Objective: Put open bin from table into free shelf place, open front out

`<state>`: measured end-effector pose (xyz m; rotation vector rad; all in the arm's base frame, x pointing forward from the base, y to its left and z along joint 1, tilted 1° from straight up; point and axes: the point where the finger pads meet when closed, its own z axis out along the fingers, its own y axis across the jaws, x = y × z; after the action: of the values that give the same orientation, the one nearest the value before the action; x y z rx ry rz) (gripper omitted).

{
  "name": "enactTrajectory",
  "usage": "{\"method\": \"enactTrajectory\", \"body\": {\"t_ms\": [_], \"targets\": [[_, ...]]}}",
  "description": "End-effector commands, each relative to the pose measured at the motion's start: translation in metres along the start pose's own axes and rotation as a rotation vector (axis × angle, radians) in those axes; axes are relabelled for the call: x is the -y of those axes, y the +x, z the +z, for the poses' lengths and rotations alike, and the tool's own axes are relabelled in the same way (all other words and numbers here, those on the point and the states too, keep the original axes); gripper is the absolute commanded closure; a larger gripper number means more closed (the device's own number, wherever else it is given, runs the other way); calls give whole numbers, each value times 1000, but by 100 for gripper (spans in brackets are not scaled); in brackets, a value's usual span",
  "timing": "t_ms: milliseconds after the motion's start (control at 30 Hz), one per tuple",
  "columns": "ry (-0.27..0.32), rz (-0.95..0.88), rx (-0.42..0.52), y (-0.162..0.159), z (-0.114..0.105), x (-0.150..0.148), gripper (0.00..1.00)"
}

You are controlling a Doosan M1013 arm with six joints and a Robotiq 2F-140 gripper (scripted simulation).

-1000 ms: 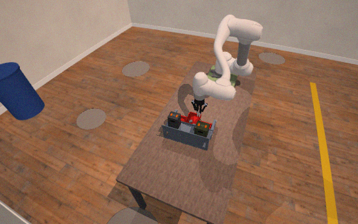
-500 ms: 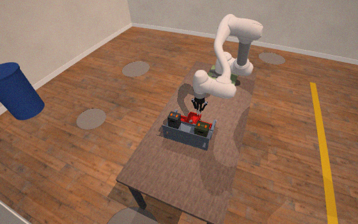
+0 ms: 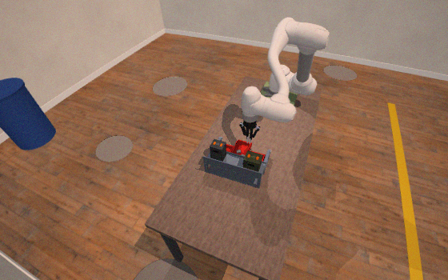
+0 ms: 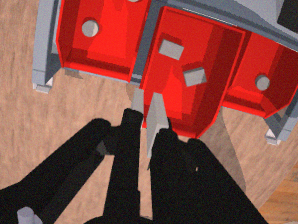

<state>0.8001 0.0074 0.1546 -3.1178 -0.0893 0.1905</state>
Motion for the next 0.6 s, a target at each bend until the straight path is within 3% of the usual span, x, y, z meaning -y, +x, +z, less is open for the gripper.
{"method": "enactTrajectory", "body": {"t_ms": [0, 567], "targets": [[0, 0, 0, 0, -1, 0, 94], [0, 0, 0, 0, -1, 0, 100]]}}
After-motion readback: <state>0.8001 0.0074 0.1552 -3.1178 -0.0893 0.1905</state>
